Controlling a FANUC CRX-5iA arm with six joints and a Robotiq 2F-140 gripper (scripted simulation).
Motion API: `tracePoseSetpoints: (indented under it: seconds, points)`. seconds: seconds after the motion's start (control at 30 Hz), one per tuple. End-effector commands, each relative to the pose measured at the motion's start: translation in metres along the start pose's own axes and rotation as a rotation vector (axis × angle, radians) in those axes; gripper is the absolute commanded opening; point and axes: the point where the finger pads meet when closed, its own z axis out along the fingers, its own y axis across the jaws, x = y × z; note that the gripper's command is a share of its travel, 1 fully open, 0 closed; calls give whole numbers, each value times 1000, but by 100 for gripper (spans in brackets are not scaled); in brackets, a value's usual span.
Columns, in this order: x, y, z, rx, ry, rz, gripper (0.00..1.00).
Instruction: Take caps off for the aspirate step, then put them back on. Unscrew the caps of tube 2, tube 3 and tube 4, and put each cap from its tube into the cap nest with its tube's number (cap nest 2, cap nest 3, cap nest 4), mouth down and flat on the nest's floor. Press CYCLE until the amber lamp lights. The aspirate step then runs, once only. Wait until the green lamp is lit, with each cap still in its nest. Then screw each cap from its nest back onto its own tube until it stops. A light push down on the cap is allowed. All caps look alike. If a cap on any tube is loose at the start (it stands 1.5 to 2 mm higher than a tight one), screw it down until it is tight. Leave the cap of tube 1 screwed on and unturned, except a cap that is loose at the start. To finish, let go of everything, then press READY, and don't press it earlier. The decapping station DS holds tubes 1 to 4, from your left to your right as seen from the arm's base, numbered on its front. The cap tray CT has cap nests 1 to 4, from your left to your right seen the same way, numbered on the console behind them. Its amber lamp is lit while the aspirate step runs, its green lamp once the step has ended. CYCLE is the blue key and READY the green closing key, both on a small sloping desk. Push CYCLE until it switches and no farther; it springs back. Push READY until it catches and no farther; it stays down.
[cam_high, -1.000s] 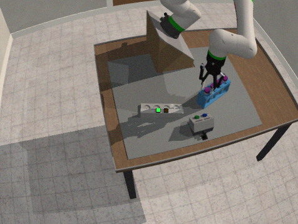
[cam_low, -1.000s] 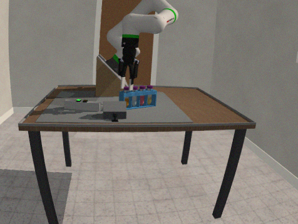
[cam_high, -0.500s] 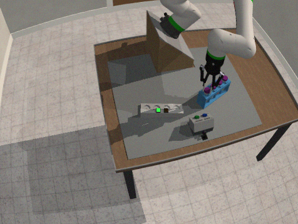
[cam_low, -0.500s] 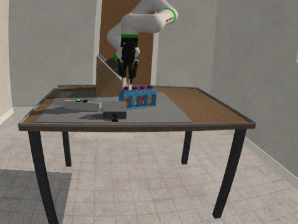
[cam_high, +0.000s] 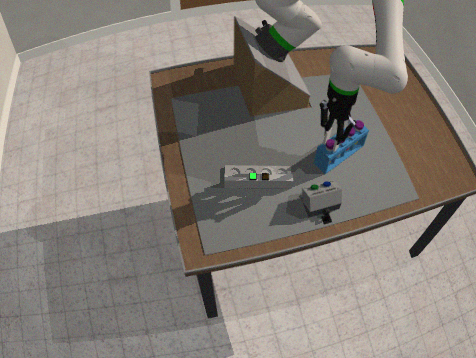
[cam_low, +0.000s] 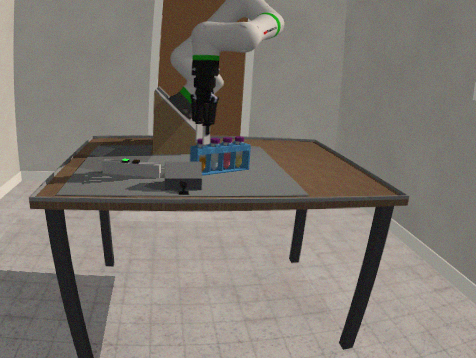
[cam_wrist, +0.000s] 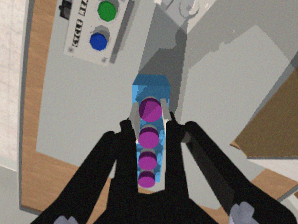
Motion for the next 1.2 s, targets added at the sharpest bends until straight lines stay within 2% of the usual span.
tracePoseSetpoints:
  seconds: [0.0, 0.07, 0.13, 0.37, 0.57, 0.6, 1.0, 1.1, 1.17]
  points:
    - [0, 0, 0, -11, 9, 259, 0]
    - [0, 0, 0, -10, 9, 359, 0]
    - [0, 0, 0, -10, 9, 359, 0]
    - [0, 0, 1, -9, 11, 706, 0]
    - [0, 0, 1, -9, 11, 706, 0]
    - [0, 0, 1, -9, 11, 706, 35]
    - [0, 0, 1, -9, 11, 706, 35]
    - [0, 0, 0, -10, 10, 456, 35]
    - [0, 0, 0, -10, 10, 384, 35]
